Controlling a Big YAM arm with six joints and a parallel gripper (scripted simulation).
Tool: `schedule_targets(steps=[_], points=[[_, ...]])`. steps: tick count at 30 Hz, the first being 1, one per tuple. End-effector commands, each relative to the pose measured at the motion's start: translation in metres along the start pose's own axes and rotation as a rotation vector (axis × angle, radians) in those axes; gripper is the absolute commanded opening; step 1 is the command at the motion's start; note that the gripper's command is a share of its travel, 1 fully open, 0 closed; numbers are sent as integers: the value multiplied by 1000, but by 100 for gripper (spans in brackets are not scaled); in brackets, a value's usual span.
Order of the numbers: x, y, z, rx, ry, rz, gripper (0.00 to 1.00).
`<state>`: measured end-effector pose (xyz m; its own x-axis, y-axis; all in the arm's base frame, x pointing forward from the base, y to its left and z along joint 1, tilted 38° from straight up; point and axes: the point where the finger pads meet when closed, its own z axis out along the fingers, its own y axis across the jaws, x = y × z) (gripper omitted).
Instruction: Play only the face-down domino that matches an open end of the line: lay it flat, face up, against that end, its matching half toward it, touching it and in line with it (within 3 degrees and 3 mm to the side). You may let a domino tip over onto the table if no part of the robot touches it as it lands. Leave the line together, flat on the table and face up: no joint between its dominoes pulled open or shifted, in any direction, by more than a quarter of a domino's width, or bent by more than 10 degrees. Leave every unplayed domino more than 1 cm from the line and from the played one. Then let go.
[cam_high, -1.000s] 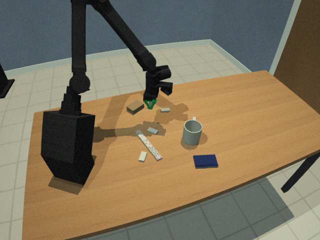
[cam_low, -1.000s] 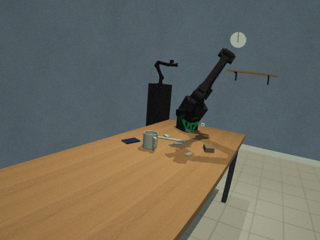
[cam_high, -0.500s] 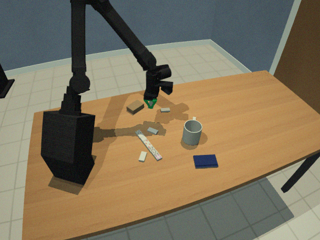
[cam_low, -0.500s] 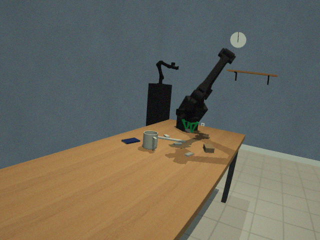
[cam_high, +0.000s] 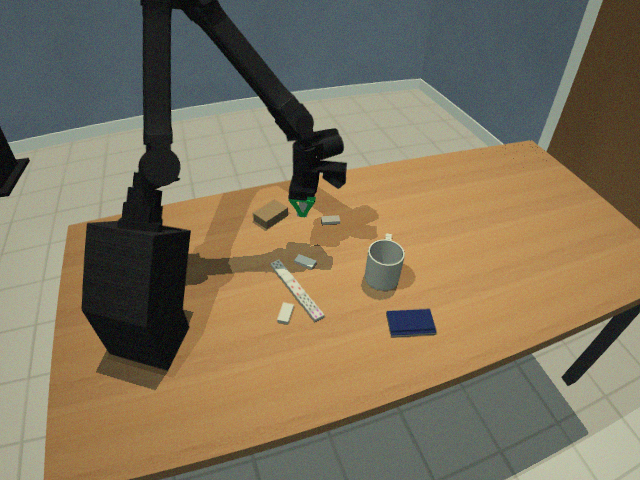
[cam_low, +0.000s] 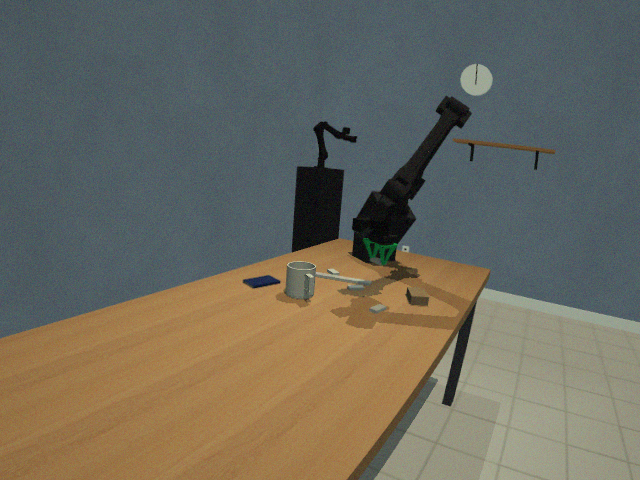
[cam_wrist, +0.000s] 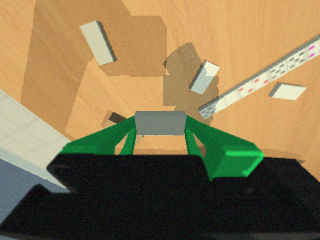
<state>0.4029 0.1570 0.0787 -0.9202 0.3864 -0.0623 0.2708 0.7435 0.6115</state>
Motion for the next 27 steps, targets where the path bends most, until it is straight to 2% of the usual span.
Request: schedule_targets(steps=[1,7,14,15,24,27], points=[[-35,13,-9,-14,-28,-147,53],[-85,31,-19,-30,-57,-426,53],[-85,31,-19,-30,-57,-426,53],[-88,35,-17,-36,-65,-385,53],[-158,46,-14,-16,-20,-622,53],[-158,46,-14,-16,-20,-622,53]])
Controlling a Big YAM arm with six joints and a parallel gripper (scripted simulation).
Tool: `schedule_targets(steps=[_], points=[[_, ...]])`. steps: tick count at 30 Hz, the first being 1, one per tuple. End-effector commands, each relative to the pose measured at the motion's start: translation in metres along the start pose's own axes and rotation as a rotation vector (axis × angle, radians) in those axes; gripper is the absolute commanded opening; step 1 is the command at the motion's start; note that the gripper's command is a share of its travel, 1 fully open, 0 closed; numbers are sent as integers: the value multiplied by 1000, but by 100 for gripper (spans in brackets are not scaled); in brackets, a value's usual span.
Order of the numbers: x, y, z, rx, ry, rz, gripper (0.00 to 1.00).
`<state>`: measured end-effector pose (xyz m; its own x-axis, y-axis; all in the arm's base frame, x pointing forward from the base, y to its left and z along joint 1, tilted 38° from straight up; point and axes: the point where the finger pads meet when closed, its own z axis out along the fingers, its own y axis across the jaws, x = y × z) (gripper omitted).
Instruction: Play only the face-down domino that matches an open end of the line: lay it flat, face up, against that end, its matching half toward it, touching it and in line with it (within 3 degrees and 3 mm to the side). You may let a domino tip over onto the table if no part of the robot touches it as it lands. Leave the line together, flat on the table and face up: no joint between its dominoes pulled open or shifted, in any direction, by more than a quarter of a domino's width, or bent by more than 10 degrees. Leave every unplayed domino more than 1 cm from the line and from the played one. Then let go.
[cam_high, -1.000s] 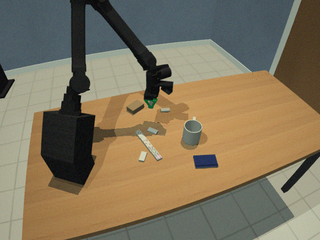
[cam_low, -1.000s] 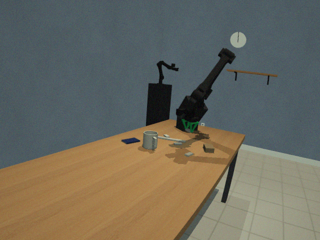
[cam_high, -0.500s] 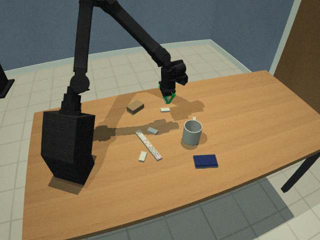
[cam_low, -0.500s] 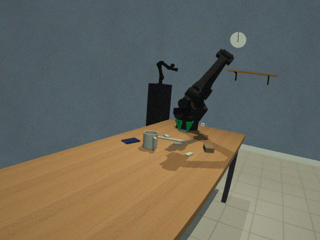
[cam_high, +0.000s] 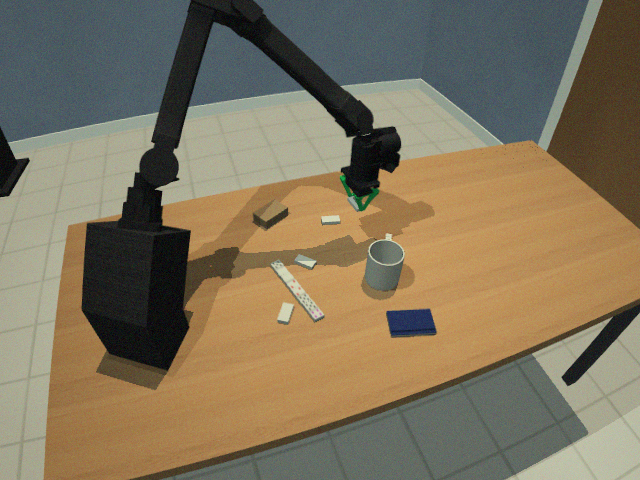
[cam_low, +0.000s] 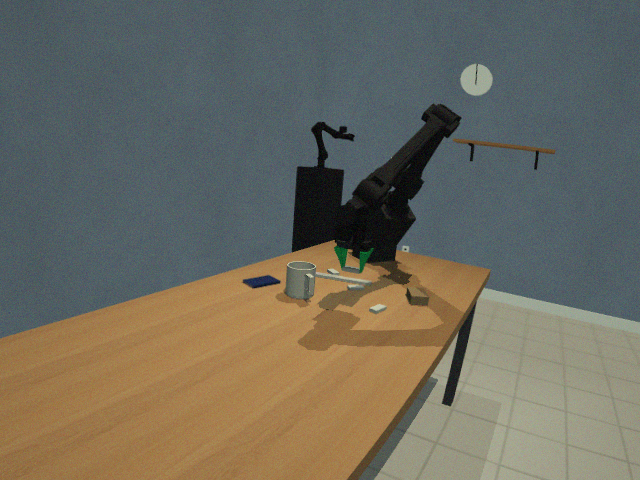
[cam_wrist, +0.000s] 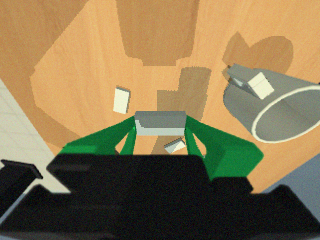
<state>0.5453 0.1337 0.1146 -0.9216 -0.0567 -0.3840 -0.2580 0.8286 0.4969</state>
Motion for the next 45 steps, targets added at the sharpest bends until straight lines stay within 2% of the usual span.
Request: schedule_targets(steps=[1,4,5,14,21,22,31,38,39,45], points=[[-15,-6,-13,3,-12,-68,53],[-15,-6,-13,3,-12,-68,53],[-10,-4,-5,3,-6,-25,53],[-46,-21,-10,9,-12,-69,53],[-46,-21,-10,9,-12,-69,53],[-33,-14,0,5,7,-60,53],[-49,-25,-11,16,-23,-45,53],[-49,-25,-11,16,-23,-45,53],[-33,-16,-1,7,6,-55,53],[-45,-24,-9,18,-20,-34,53]])
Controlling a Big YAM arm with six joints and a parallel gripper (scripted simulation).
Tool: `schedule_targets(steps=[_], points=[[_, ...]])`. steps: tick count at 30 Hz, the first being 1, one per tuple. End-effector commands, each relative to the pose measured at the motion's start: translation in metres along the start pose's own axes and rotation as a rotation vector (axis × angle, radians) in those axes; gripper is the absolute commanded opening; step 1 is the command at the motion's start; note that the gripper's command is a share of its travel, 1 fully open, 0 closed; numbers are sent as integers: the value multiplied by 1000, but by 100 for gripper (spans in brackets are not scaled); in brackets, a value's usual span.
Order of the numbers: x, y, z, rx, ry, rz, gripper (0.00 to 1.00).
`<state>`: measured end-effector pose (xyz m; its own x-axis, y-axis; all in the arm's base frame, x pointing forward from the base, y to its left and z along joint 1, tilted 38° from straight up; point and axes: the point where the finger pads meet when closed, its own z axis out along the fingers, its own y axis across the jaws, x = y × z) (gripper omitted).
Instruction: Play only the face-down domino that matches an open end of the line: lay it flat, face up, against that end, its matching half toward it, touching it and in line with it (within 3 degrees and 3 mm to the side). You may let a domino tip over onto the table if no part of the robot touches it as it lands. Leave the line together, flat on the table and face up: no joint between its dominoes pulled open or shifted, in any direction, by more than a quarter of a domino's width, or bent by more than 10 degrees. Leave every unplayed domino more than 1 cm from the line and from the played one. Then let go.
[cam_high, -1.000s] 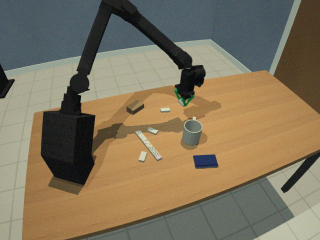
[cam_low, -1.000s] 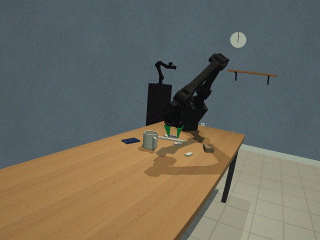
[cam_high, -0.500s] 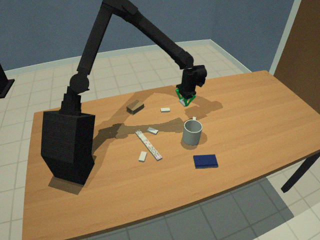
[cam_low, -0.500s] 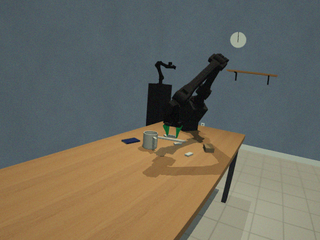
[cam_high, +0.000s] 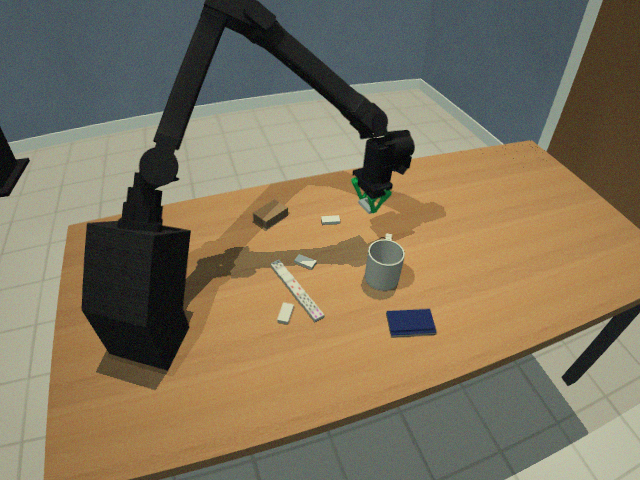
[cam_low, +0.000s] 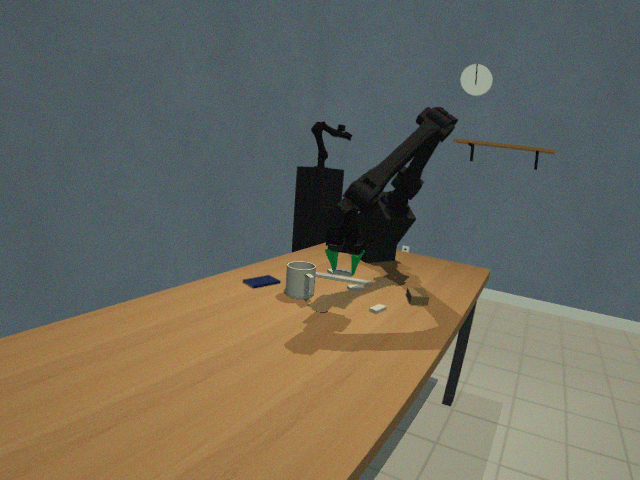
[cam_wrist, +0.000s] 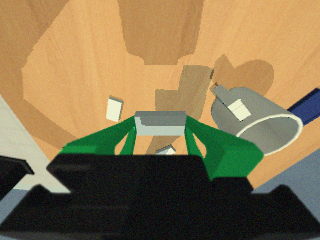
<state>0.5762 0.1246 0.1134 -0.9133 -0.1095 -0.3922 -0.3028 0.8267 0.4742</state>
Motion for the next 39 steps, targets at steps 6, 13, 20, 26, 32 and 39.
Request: schedule_targets(steps=[6,13,20,26,32,39], points=[[-23,-13,-18,20,-53,28,53],[-10,-5,-9,11,-26,21,53],[-26,-14,-18,25,-63,36,53],[-26,-14,-18,25,-63,36,53],[-17,-8,-12,19,-210,32,53],[-29,-13,-19,29,-407,34,53]])
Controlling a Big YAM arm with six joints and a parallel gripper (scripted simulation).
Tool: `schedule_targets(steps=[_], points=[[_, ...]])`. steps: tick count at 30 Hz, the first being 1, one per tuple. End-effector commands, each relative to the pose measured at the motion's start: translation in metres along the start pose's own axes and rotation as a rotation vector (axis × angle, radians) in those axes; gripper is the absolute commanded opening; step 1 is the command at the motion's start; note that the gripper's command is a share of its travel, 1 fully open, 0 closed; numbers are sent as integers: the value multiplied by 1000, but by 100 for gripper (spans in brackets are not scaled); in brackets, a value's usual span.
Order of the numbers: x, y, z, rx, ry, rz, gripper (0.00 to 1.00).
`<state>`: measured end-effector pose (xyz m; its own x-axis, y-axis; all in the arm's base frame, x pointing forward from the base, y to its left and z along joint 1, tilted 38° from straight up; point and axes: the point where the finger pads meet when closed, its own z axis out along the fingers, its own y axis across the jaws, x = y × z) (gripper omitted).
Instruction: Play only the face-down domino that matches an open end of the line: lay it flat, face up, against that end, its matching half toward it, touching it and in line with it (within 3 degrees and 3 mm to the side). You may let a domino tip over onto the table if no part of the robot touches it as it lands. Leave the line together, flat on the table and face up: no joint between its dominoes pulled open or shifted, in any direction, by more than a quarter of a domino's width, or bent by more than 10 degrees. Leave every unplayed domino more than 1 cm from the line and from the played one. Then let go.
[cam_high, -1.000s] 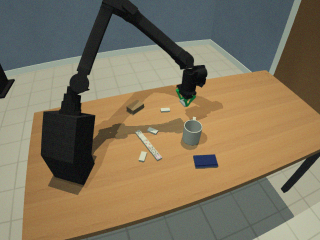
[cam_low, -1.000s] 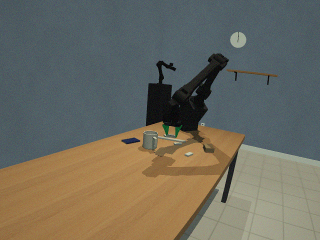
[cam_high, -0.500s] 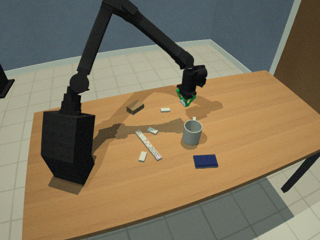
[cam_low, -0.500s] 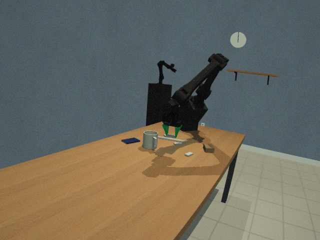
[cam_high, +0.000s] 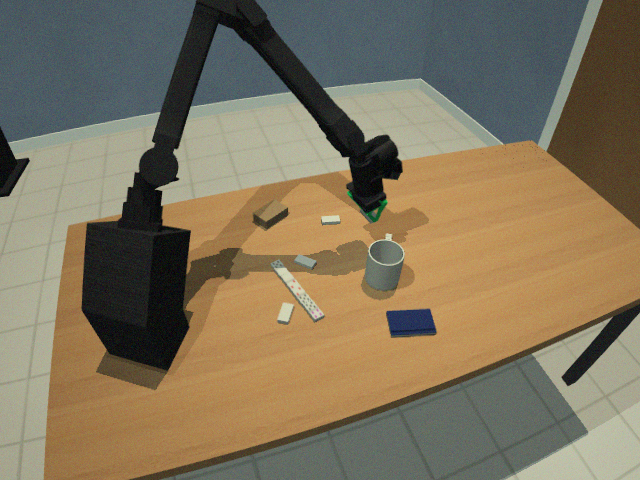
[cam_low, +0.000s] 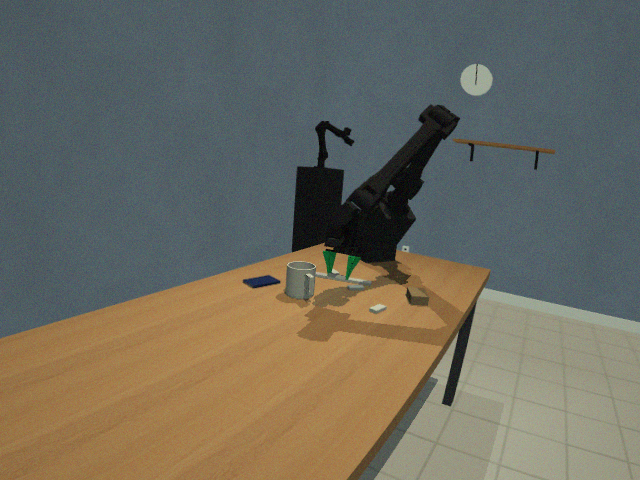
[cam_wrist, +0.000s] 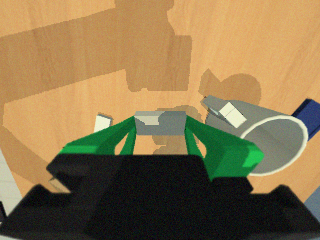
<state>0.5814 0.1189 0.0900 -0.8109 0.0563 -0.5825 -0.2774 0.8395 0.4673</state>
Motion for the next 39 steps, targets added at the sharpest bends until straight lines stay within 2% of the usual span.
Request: schedule_targets(steps=[1,5,6,15,22,23,32,39], points=[[-42,4,-25,7,-135,15,53],[-42,4,-25,7,-135,15,53],[-16,2,-8,4,-93,6,53],[-46,13,-33,9,-469,18,53],[-46,13,-33,9,-469,18,53],[-23,2,-18,27,-438,17,53],[-43,22,-34,5,-816,21,53],[-43,22,-34,5,-816,21,53]])
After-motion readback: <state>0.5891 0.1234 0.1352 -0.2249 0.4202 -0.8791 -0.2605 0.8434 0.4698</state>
